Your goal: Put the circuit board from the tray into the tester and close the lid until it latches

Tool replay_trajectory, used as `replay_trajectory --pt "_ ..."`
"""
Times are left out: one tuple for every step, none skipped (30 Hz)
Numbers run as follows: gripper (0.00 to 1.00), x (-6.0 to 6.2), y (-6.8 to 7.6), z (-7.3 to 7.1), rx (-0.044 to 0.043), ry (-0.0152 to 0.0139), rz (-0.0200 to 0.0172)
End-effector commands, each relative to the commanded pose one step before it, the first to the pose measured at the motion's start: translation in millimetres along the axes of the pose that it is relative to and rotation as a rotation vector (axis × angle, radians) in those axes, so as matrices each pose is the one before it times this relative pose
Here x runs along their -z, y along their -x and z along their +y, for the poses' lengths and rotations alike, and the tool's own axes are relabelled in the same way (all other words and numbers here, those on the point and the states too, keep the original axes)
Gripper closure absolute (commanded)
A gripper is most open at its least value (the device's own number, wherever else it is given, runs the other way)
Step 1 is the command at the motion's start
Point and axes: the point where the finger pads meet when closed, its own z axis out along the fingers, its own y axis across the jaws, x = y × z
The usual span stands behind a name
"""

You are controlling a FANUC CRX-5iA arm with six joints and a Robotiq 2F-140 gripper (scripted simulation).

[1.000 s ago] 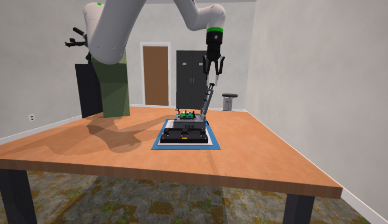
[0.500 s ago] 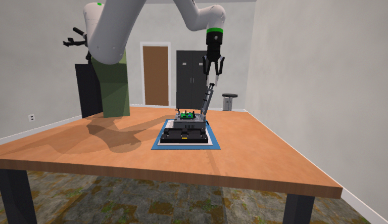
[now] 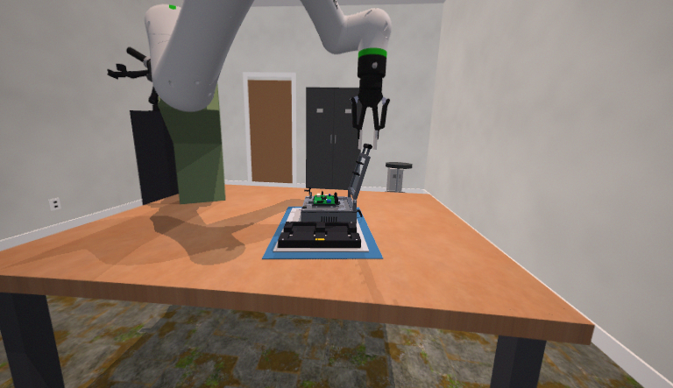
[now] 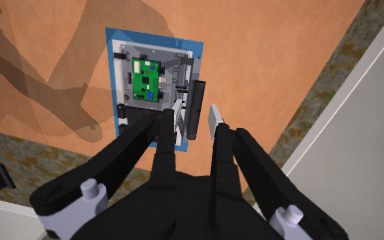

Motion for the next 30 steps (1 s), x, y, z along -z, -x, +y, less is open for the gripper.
replay_trajectory --pt "0.7 0.25 -0.13 0.15 0.00001 0.00041 0.0002" --pt "0.7 0.0 0.0 0.0 0.0 0.0 0.0" --pt "0.7 0.0 0.0 0.0 0.0 0.0 0.0" --pt "0.7 0.0 0.0 0.0 0.0 0.0 0.0" --pt "0.7 0.0 0.0 0.0 0.0 0.0 0.0" --pt "0.7 0.0 0.0 0.0 0.0 0.0 0.0" --pt "0.7 0.0 0.0 0.0 0.0 0.0 0.0" --pt "0.7 0.0 0.0 0.0 0.0 0.0 0.0" --pt "0.7 0.0 0.0 0.0 0.0 0.0 0.0" --pt "0.7 0.0 0.0 0.0 0.0 0.0 0.0" --pt "0.7 0.0 0.0 0.0 0.0 0.0 0.0" --pt "1.0 0.0 0.0 0.0 0.0 0.0 0.0" --pt "1.0 0.0 0.0 0.0 0.0 0.0 0.0" --pt "1.0 0.0 0.0 0.0 0.0 0.0 0.0" --pt "1.0 0.0 0.0 0.0 0.0 0.0 0.0" --pt "1.0 0.0 0.0 0.0 0.0 0.0 0.0" --pt "1.0 0.0 0.0 0.0 0.0 0.0 0.0" --pt "1.0 0.0 0.0 0.0 0.0 0.0 0.0" --pt "1.0 0.0 0.0 0.0 0.0 0.0 0.0" --pt "1.0 0.0 0.0 0.0 0.0 0.0 0.0" --pt "1.0 0.0 0.0 0.0 0.0 0.0 0.0" --pt "1.0 0.0 0.0 0.0 0.0 0.0 0.0" --pt "1.0 0.0 0.0 0.0 0.0 0.0 0.0" --pt "1.0 0.0 0.0 0.0 0.0 0.0 0.0" --pt "1.0 0.0 0.0 0.0 0.0 0.0 0.0" --pt "1.0 0.0 0.0 0.0 0.0 0.0 0.0" --pt "1.0 0.0 0.0 0.0 0.0 0.0 0.0" --pt "1.0 0.0 0.0 0.0 0.0 0.0 0.0" --pt "1.0 0.0 0.0 0.0 0.0 0.0 0.0" --pt "1.0 0.0 0.0 0.0 0.0 0.0 0.0"
